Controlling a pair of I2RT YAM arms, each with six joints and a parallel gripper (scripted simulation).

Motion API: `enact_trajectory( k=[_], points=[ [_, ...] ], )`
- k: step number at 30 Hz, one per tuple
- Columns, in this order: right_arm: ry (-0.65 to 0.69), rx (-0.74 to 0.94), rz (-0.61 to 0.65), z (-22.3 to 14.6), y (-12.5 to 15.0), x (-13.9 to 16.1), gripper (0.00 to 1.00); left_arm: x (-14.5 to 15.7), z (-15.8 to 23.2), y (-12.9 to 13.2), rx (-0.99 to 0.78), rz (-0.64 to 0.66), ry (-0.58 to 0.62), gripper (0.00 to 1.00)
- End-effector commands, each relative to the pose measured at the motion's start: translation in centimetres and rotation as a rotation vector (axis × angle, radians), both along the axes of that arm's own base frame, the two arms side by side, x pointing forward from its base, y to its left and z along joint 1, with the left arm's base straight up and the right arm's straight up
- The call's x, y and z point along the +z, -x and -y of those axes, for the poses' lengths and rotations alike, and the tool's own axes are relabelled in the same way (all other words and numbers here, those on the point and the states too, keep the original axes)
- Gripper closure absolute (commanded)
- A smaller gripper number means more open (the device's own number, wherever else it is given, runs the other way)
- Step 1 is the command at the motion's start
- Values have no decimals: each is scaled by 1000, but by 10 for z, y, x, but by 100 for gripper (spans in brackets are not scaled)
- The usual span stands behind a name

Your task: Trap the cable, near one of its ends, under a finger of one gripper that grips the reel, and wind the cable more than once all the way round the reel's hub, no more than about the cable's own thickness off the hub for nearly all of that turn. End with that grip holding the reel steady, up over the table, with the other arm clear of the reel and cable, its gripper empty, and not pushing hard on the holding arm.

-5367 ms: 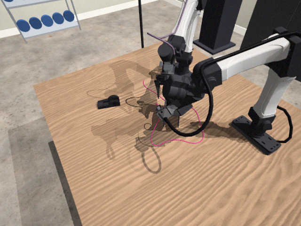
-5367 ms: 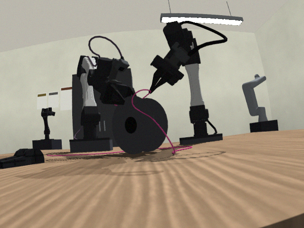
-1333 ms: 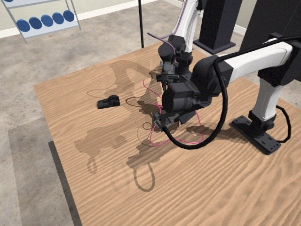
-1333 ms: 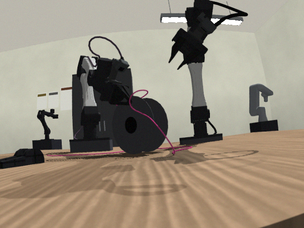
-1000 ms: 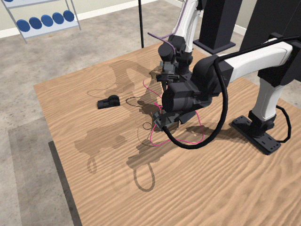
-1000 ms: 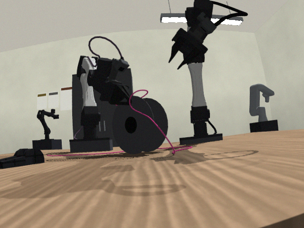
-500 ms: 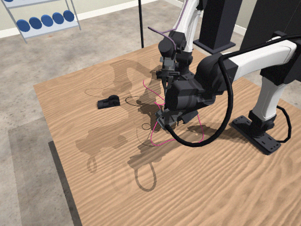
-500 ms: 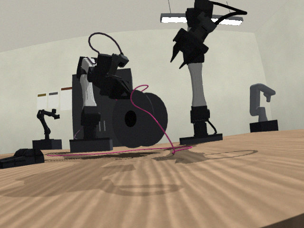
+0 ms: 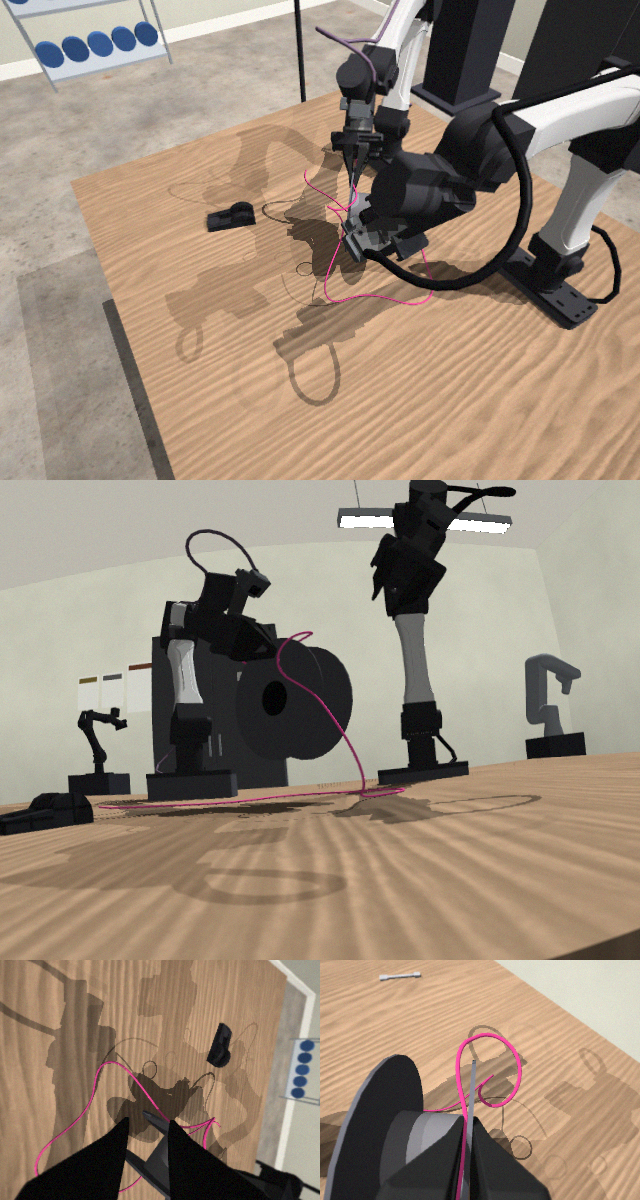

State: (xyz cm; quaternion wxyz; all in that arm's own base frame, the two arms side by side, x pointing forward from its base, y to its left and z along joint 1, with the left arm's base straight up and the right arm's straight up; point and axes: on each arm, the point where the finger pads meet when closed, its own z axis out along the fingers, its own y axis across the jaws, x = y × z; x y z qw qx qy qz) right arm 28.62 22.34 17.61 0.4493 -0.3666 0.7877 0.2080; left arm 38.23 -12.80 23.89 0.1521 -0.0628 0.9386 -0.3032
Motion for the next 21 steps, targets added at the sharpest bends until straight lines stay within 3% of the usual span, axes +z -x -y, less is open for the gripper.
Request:
enact_trajectory(
  k=[1, 21],
  points=[
    [-27, -6, 22, 0, -2, 27, 100, 12, -9, -13, 10, 146, -38, 70],
    [-30, -6, 26, 0, -1, 60, 100, 60, -55, -31, 93, 597, -238, 70]
  ],
)
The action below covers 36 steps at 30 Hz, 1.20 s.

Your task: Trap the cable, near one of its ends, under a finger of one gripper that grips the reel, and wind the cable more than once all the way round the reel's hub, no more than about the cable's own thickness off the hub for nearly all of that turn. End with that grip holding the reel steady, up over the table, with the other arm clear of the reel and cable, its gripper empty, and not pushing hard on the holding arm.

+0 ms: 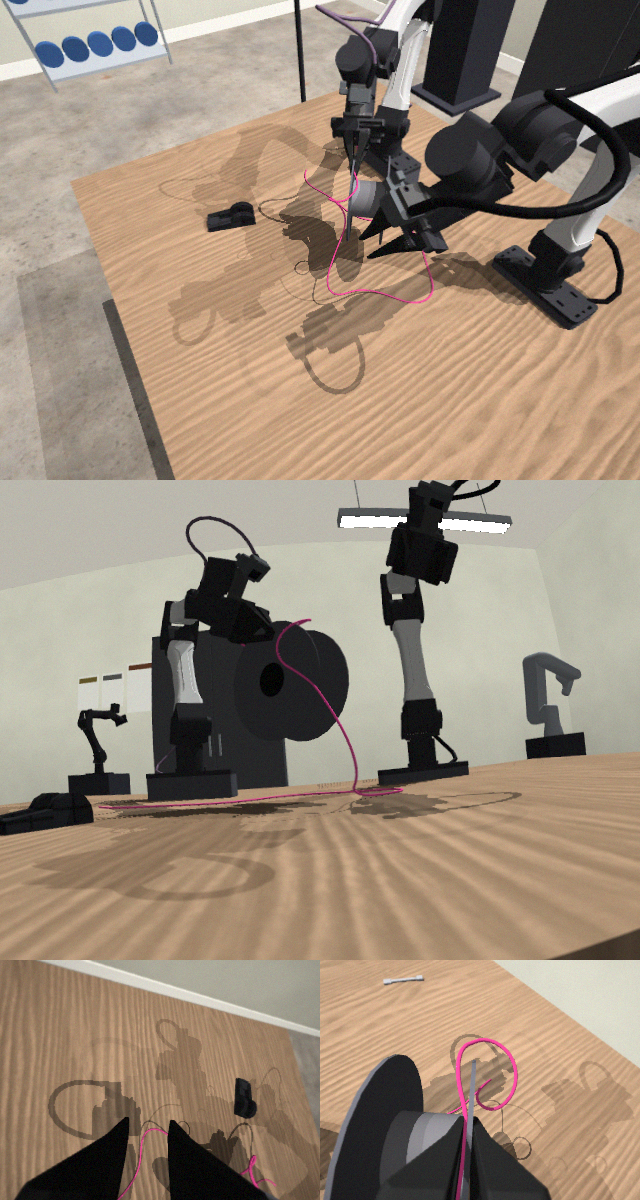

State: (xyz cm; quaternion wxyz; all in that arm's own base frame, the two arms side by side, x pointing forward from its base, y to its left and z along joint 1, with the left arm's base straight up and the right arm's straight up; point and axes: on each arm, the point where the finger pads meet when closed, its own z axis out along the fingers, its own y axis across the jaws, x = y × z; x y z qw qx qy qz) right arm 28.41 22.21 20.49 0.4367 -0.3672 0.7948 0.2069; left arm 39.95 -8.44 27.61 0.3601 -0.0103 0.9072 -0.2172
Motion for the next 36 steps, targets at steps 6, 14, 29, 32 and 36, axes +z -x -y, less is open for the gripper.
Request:
enact_trajectory(
  k=[6, 14, 29, 32, 36],
  points=[
    [-49, -6, 59, -2, -5, 34, 100, 44, -29, -13, 76, 323, -119, 70],
    [-50, -6, 61, -2, -5, 35, 100, 65, -45, -9, 129, 458, -183, 70],
    [-50, -6, 61, -2, -5, 35, 100, 101, -72, 7, 239, 677, -287, 70],
    [-48, -6, 57, -2, -5, 34, 100, 107, -77, 11, 260, 713, -304, 70],
    [-44, -6, 50, -2, -5, 32, 100, 114, -82, 16, 282, 750, -321, 70]
  ],
)
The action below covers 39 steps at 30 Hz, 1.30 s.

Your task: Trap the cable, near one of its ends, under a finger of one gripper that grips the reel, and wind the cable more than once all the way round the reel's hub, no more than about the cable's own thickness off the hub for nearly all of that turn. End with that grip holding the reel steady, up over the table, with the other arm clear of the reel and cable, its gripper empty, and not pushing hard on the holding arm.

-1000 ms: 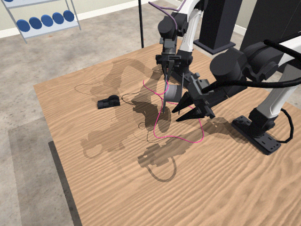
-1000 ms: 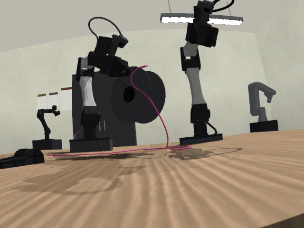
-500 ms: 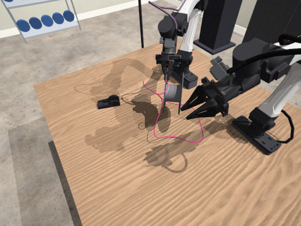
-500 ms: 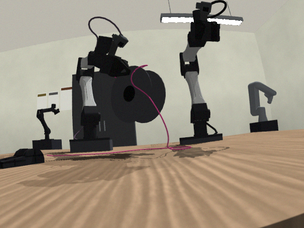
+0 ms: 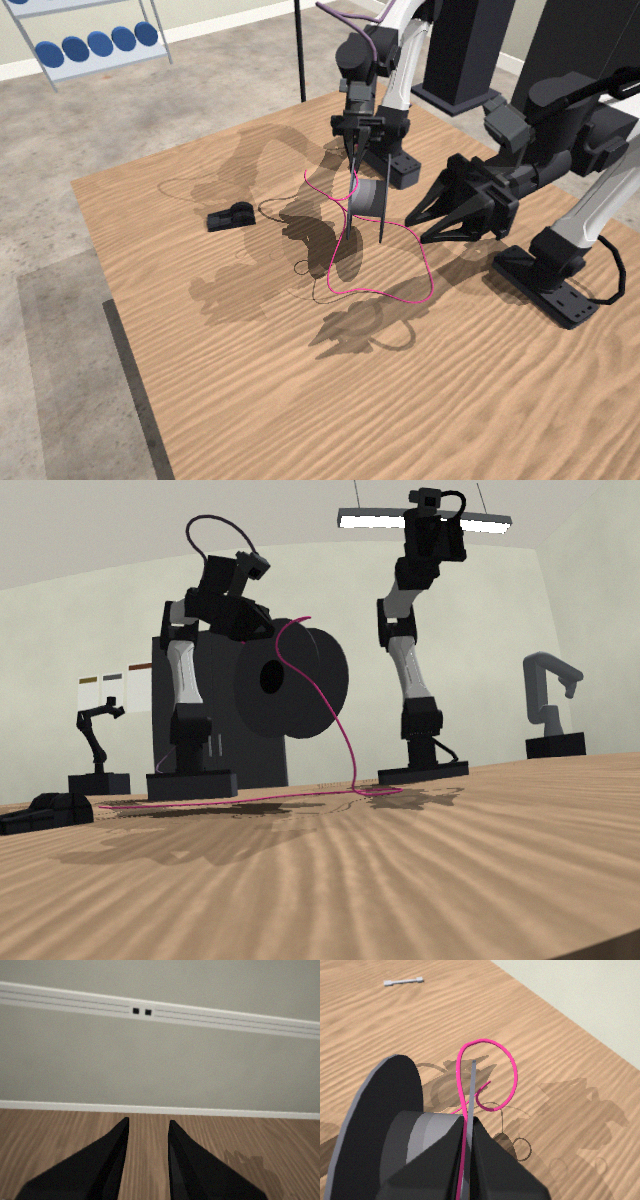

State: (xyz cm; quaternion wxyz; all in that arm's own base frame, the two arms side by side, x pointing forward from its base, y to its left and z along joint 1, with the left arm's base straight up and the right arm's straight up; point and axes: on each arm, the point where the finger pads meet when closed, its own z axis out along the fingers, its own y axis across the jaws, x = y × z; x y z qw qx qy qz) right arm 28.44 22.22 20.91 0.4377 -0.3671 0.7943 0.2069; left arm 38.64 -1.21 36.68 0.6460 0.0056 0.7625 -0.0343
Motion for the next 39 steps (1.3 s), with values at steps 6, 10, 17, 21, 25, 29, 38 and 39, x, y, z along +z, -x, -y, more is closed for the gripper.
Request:
enact_trajectory(
  k=[6, 10, 17, 21, 25, 29, 38, 39],
  points=[
    [-33, -7, 32, -3, -7, 23, 100, 28, -14, 6, 59, 146, -42, 70],
    [-34, -7, 34, -3, -7, 26, 100, 29, -14, 8, 63, 154, -45, 70],
    [-32, -7, 29, -4, -9, 29, 100, 30, -15, 8, 68, 162, -49, 70],
    [-31, -7, 27, -5, -10, 34, 100, 31, -15, 9, 69, 166, -49, 70],
    [-29, -7, 25, -6, -12, 38, 100, 31, -15, 9, 69, 166, -48, 70],
    [-26, -7, 20, -7, -14, 39, 100, 31, -15, 9, 69, 166, -48, 70],
    [-28, -8, 22, -9, -19, 57, 100, 31, -15, 9, 69, 166, -48, 70],
    [-28, -8, 21, -10, -20, 59, 100, 31, -15, 9, 69, 166, -48, 70]
  ],
)
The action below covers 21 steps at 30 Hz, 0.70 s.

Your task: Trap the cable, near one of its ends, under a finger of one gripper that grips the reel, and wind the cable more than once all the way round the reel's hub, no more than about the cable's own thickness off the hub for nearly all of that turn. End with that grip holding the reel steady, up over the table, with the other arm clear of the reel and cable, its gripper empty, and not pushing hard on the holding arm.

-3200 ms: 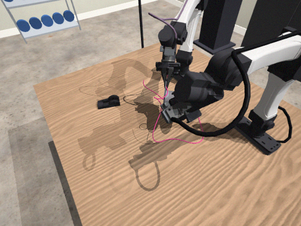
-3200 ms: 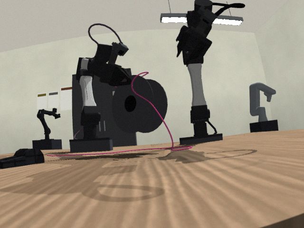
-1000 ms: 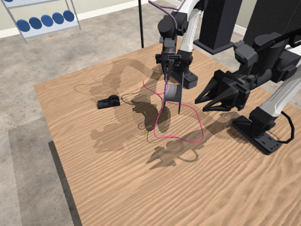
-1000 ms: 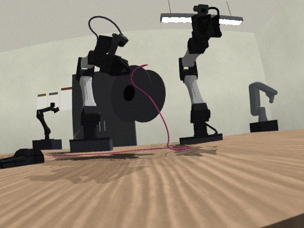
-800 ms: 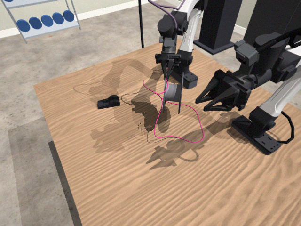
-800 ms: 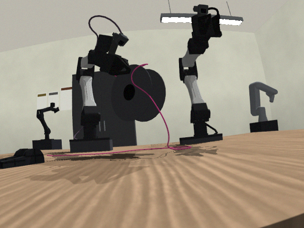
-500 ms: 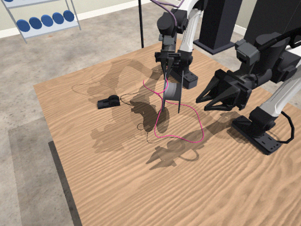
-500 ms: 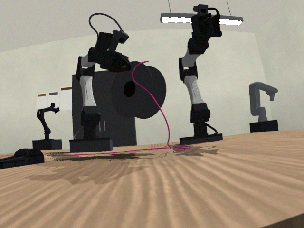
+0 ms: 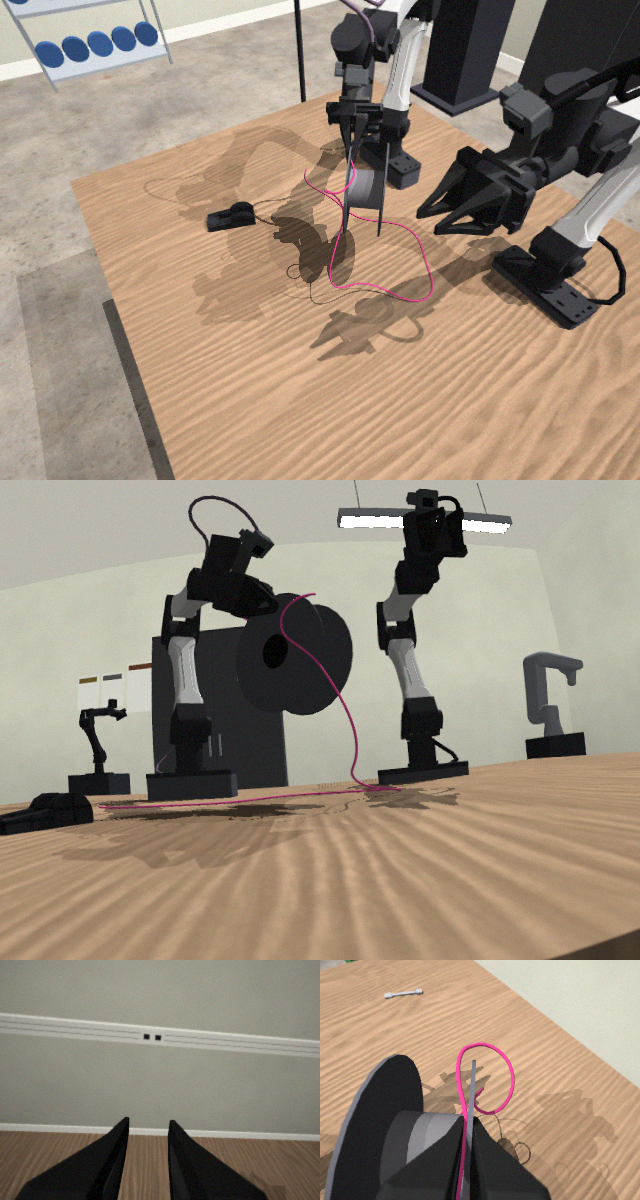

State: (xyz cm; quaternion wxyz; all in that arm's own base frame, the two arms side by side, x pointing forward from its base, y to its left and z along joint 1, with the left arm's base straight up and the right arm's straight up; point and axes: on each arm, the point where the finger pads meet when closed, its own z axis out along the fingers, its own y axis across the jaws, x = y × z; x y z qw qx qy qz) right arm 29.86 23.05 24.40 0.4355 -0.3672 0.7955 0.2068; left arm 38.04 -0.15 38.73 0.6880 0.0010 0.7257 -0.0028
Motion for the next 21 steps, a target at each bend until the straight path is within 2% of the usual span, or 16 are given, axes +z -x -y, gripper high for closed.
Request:
enact_trajectory(
  k=[1, 21],
  points=[
    [-30, -8, 26, -2, -6, 26, 100, 11, -5, 3, 18, 54, -9, 70],
    [-30, -5, 23, -11, -20, 67, 100, 11, -5, 3, 18, 54, -9, 70]
  ],
)
